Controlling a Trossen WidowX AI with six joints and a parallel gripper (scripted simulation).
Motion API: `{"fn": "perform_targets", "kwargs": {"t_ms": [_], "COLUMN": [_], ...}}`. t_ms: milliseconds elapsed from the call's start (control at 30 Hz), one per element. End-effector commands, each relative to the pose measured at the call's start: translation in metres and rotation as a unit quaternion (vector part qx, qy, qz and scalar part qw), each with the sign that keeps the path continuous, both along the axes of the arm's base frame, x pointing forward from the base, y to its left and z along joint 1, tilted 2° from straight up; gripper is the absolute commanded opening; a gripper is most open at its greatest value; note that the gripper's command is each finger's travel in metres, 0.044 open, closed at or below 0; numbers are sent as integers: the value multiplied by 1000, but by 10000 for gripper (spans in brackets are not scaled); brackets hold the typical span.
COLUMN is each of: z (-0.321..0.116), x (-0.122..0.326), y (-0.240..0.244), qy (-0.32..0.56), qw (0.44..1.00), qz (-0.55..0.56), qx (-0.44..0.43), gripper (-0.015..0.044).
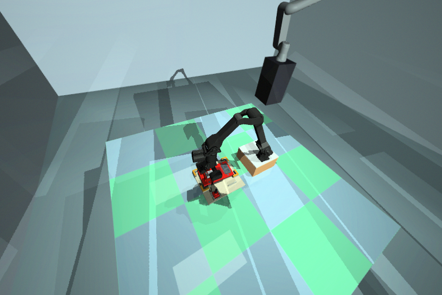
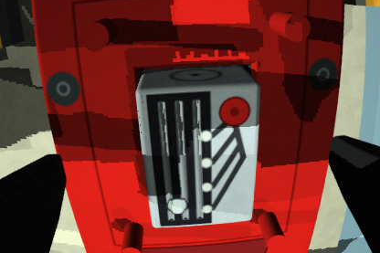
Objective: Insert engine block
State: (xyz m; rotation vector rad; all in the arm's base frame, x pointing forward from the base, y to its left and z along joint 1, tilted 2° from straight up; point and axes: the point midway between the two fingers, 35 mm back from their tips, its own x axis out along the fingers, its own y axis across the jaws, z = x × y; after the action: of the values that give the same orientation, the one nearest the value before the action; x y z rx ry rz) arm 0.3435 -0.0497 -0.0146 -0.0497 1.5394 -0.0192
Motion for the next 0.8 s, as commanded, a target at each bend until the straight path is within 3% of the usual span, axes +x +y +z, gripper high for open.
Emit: {"fn": "perform_targets", "kwargs": {"t_ms": [0,300,767], "z": [0,14,14], "x": [0,-1,-1], "y": [0,1,1], "qy": [0,1,1], "qw": [1000,1000,1000], "qz": [0,0,0], "qx": [0,-1,-1], "gripper": [440,440,72]}}
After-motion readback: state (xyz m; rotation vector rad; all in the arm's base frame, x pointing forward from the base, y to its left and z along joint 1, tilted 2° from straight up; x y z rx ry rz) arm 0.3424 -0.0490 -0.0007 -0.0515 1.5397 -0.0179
